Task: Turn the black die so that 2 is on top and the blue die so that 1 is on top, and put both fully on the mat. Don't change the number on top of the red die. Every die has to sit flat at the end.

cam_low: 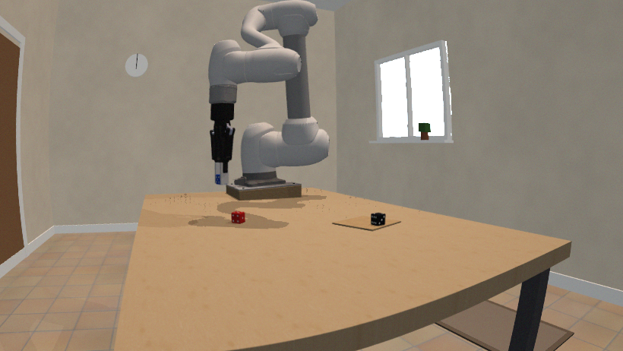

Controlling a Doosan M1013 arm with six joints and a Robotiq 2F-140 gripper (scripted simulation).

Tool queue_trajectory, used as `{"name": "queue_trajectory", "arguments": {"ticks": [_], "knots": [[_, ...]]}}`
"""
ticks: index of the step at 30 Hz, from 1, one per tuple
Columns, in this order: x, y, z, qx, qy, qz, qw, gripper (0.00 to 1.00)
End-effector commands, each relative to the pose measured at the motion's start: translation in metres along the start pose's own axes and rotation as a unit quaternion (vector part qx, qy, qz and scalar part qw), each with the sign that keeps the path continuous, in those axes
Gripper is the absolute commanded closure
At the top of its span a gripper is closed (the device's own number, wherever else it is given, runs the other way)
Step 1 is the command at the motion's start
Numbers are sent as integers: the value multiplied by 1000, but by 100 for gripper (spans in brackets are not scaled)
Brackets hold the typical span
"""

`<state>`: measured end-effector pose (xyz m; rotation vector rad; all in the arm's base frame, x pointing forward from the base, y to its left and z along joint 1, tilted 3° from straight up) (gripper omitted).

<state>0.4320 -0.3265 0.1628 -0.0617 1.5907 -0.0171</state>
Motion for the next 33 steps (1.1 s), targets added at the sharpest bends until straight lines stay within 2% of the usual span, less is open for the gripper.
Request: {"name": "queue_trajectory", "arguments": {"ticks": [1, 5, 8, 10, 13, 16, 17, 18, 19, 22, 24, 25, 26, 29, 31, 32, 33], "knots": [[-1, 3, 8, -75, -3, 3, 997, 76], [-1, 8, 18, -166, -3, 3, 986, 76], [-1, 8, 18, -167, -3, 3, 986, 76], [-2, 12, 26, -235, -3, 3, 972, 76], [-2, 14, 30, -272, -3, 3, 962, 76], [-2, 19, 39, -346, -3, 3, 938, 76], [-2, 19, 39, -348, -3, 3, 938, 76], [-2, 21, 44, -384, -4, 2, 923, 76], [-2, 21, 44, -387, -4, 2, 922, 76], [-3, 26, 52, -453, -4, 2, 891, 76], [-3, 26, 52, -453, -4, 2, 891, 76], [-3, 27, 54, -467, -4, 2, 884, 76], [-3, 30, 59, -508, -4, 2, 861, 76], [-3, 33, 65, -549, -4, 2, 836, 76], [-4, 37, 70, -589, -4, 2, 808, 76], [-4, 37, 70, -589, -4, 2, 808, 76], [-4, 40, 74, -621, -4, 1, 784, 76]]}}
Point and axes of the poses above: the point where the finger pads meet when closed, its own x axis out along the fingers, its own z axis across the jaws, y = z × x, the point moved 7 cm from there along -x, back along the fingers, and after that the axes turned 7 degrees about x, right-handed, at the moved point
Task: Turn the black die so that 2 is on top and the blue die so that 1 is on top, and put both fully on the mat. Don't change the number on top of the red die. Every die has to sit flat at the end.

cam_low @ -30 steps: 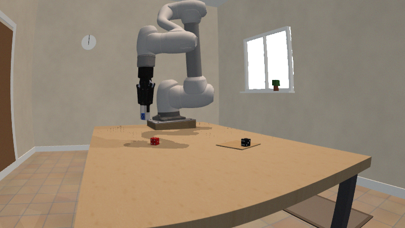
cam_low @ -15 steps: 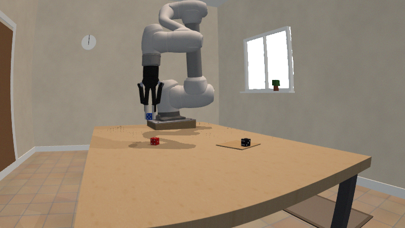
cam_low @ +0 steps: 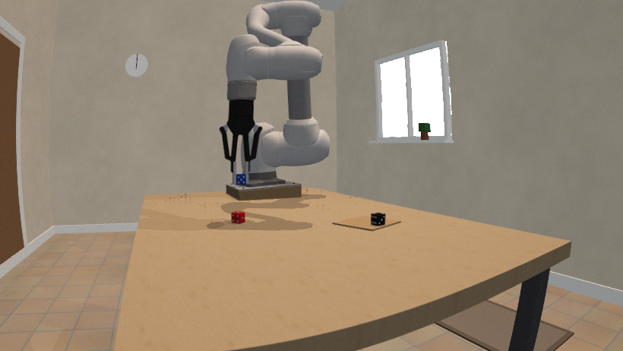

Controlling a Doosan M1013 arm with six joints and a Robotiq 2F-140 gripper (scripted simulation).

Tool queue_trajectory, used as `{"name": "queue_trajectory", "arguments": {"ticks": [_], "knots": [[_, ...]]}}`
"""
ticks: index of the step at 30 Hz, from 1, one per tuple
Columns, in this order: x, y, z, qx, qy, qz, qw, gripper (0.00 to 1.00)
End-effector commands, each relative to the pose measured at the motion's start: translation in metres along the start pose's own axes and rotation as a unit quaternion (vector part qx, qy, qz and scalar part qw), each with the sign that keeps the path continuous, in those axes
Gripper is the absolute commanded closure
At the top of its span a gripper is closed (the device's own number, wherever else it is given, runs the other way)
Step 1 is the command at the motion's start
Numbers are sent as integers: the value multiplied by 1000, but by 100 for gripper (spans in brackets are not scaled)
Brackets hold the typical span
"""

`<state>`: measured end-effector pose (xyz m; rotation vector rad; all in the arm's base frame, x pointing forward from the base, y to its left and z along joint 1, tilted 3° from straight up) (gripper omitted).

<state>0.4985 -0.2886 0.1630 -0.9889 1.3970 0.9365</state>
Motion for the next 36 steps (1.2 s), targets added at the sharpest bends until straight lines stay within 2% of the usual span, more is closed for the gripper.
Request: {"name": "queue_trajectory", "arguments": {"ticks": [1, 6, 8, 9, 13, 14, 21, 23, 26, 27, 31, 32, 33, 34, 35, 36], "knots": [[0, -6, 7, -78, -5, -1, 997, 76], [-1, -14, 18, -181, -5, -1, 983, 76], [-1, -14, 18, -181, -5, -1, 983, 76], [-1, -18, 24, -233, -5, -2, 972, 76], [-1, -22, 30, -286, -5, -2, 958, 76], [-2, -24, 35, -323, -5, -2, 946, 76], [-2, -33, 49, -441, -5, -3, 897, 76], [-2, -37, 55, -487, -5, -3, 874, 76], [-2, -37, 56, -492, -5, -3, 871, 76], [-2, -41, 63, -541, -4, -3, 841, 76], [-3, -45, 70, -589, -4, -3, 808, 76], [-3, -47, 74, -616, -4, -4, 787, 76], [-3, -48, 76, -632, -4, -4, 775, 76], [-3, -48, 77, -635, -4, -4, 773, 76], [-3, -50, 81, -662, -4, -4, 749, 76], [-3, -52, 84, -677, -4, -4, 736, 76]]}}
Point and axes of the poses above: the point where the finger pads meet when closed, its own x axis out along the fingers, its own z axis across the jaws, y = z × x, the point moved 7 cm from there along -x, back along the fingers, and after that the axes turned 7 degrees about x, right-handed, at the moved point
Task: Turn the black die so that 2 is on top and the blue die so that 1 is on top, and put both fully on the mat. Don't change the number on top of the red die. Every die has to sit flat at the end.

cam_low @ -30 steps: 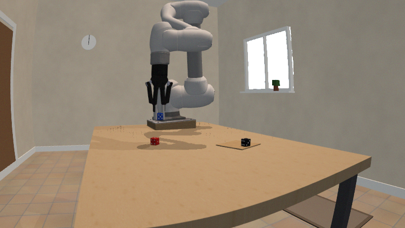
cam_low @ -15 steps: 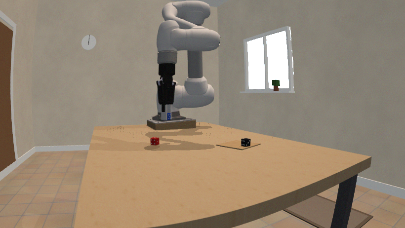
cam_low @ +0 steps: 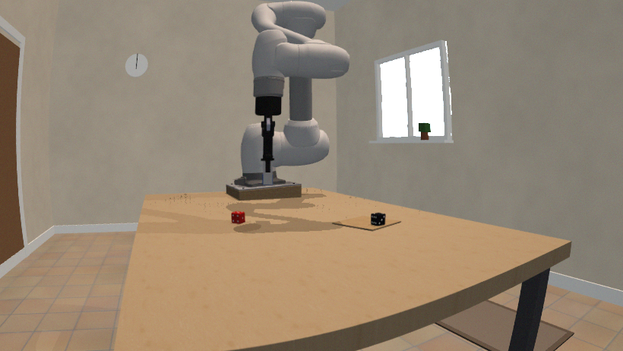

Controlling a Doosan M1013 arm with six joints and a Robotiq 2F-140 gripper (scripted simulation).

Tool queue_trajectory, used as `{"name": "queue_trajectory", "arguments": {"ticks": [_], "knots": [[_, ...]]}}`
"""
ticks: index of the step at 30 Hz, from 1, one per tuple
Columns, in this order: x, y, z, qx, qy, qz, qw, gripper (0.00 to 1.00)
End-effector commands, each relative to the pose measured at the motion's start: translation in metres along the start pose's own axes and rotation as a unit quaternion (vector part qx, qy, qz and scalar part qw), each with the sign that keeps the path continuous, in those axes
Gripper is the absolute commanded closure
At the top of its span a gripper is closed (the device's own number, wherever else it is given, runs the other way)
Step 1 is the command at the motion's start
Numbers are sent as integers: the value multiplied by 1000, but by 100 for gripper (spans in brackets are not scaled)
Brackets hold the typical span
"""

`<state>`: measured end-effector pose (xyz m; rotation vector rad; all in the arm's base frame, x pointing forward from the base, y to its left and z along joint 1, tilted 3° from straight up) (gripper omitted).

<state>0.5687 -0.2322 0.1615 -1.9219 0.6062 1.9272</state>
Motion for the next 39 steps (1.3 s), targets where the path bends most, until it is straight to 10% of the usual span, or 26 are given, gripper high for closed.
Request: {"name": "queue_trajectory", "arguments": {"ticks": [1, 23, 39], "knots": [[0, -8, -3, -71, -1, -5, 997, 76], [-1, -61, -13, -440, 1, -5, 898, 76], [-1, -107, -17, -701, 2, -4, 713, 76]]}}
Point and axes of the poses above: the point where the finger pads meet when closed, its own x axis out along the fingers, its own z axis across the jaws, y = z × x, the point moved 7 cm from there along -x, back along the fingers, and after that the axes turned 7 degrees about x, right-handed, at the moved point
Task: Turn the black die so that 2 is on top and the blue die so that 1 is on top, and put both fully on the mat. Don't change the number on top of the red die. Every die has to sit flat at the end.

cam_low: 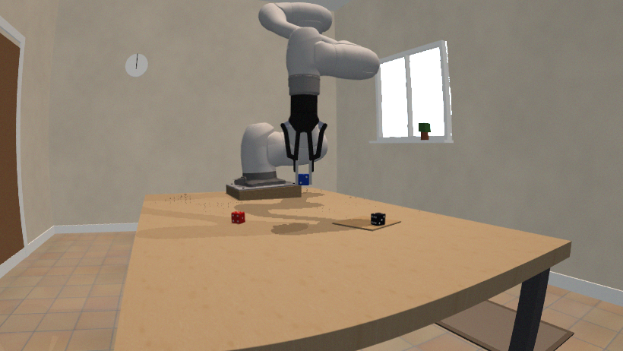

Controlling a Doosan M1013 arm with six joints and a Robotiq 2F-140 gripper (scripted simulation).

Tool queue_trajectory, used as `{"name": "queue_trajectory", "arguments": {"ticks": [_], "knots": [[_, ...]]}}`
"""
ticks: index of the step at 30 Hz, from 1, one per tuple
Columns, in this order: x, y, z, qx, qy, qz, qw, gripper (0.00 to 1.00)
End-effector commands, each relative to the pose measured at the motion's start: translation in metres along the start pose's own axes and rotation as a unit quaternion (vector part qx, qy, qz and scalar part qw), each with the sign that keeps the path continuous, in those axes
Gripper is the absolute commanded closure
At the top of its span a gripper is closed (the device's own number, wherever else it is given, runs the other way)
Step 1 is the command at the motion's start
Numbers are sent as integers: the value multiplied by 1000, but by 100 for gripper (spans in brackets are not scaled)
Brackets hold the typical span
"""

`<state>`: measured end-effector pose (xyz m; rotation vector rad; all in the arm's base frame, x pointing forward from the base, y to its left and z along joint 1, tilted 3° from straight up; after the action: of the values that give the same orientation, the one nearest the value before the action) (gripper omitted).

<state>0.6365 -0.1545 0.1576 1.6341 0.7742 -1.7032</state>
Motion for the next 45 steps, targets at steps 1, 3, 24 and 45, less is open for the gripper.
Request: {"name": "queue_trajectory", "arguments": {"ticks": [1, 3, 24, 45], "knots": [[0, 0, -5, -46, 4, -2, 999, 76], [0, 0, -16, -119, 4, -2, 993, 76], [0, -7, -73, -482, 4, 0, 876, 76], [1, -18, -126, -762, 4, 1, 648, 76]]}}
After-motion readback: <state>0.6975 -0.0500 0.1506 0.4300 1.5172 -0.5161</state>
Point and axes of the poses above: the point where the finger pads meet when closed, its own x axis out along the fingers, its own z axis across the jaws, y = z × x, the point moved 7 cm from there along -x, back along the fingers, and after that the axes turned 7 degrees about x, right-handed, at the moved point
